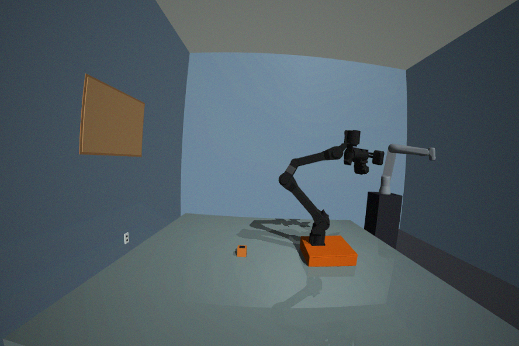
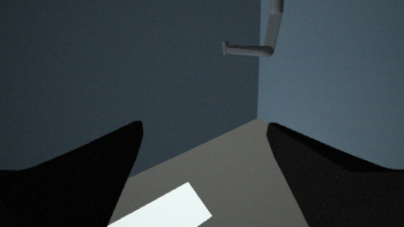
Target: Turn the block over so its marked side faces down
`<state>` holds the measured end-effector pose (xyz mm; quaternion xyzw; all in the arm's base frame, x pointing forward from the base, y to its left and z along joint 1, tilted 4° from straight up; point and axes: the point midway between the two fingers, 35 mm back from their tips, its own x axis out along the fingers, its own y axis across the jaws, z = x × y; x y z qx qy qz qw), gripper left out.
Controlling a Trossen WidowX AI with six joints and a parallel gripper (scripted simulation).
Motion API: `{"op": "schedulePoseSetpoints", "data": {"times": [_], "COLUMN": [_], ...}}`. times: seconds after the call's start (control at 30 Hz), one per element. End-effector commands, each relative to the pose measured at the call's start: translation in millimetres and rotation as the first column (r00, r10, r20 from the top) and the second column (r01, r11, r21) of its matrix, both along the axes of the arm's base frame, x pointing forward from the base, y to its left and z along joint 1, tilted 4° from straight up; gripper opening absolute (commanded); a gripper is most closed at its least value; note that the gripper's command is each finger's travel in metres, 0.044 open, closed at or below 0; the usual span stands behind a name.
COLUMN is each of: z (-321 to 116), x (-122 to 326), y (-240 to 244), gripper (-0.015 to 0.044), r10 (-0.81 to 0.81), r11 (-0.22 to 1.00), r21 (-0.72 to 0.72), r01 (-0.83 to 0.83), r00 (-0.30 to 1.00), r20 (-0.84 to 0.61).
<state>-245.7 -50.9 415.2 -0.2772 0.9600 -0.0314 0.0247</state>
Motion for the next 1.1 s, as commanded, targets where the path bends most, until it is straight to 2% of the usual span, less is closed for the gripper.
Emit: {"op": "schedulePoseSetpoints", "data": {"times": [0.0,0.17,0.3,0.43,0.6,0.7,0.8,0.93,1.07], "z": [0.1,-9.3,-24.4,-41.1,-63.7,-80.7,-99.4,-119.0,-139.4], "x": [-0.8,-21.4,-30.0,-24.3,3.8,32.9,70.0,118.0,179.6], "y": [1.7,55.9,114.0,176.7,252.2,292.7,327.1,359.0,386.1], "gripper": [0.0426,0.0440,0.0440,0.0440,0.0440,0.0440,0.0440,0.0440,0.0440], "r10": [-0.009,-0.222,-0.373,-0.476,-0.513,-0.492,-0.443,-0.365,-0.275], "r11": [1.000,0.948,0.808,0.573,0.180,-0.092,-0.366,-0.641,-0.871], "r21": [-0.007,-0.188,-0.329,-0.435,-0.510,-0.517,-0.494,-0.439,-0.346], "r01": [0.009,0.255,0.488,0.694,0.841,0.851,0.789,0.630,0.349], "r00": [1.000,0.958,0.857,0.714,0.523,0.413,0.319,0.253,0.239], "r20": [0.005,0.182,0.355,0.513,0.681,0.766,0.838,0.896,0.931]}}
